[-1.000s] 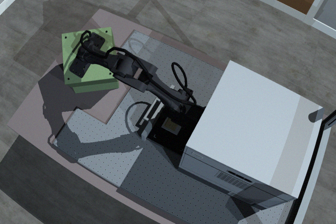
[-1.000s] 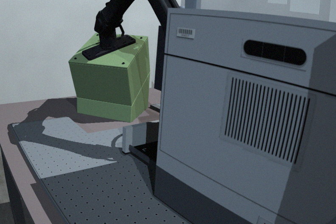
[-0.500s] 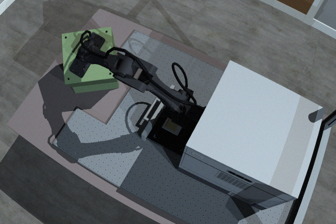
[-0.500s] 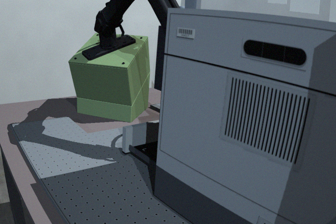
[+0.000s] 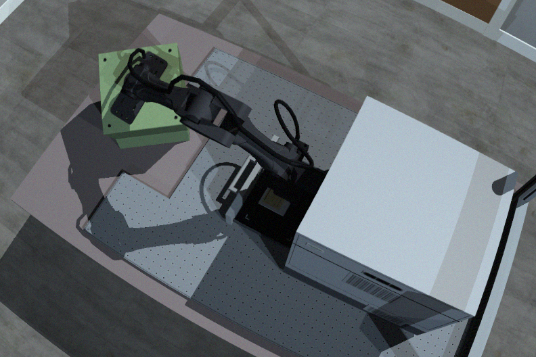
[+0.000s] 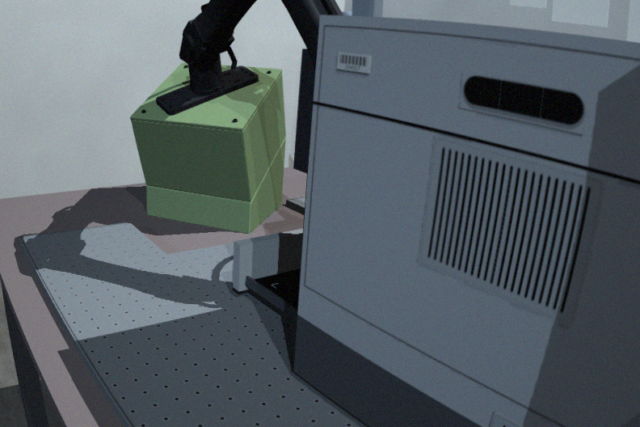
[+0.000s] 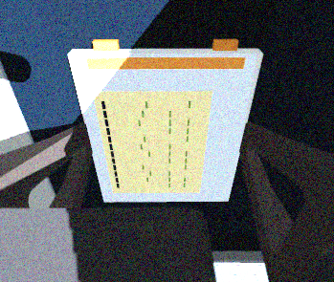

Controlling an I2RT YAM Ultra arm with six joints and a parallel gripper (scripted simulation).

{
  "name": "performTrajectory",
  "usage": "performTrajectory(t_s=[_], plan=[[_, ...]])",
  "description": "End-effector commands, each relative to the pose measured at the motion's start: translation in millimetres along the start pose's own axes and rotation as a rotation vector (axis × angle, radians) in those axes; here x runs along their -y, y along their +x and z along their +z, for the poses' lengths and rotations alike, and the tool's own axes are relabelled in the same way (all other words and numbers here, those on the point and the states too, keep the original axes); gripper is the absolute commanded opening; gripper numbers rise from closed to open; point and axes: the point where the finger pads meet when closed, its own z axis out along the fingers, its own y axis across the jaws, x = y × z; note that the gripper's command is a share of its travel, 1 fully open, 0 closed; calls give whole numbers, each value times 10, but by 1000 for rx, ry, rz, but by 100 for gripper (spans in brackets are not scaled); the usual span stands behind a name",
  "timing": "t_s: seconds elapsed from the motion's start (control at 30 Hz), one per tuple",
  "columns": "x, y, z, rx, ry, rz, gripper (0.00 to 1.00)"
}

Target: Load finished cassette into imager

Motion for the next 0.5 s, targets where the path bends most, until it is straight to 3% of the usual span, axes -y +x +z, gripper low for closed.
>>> performTrajectory(t_s=[0.0,0.43,0.47], plan=[[181,-13,-144,16,55,6,0],[54,-32,-107,17,32,-2,0],[64,-15,-68,8,24,1,91]])
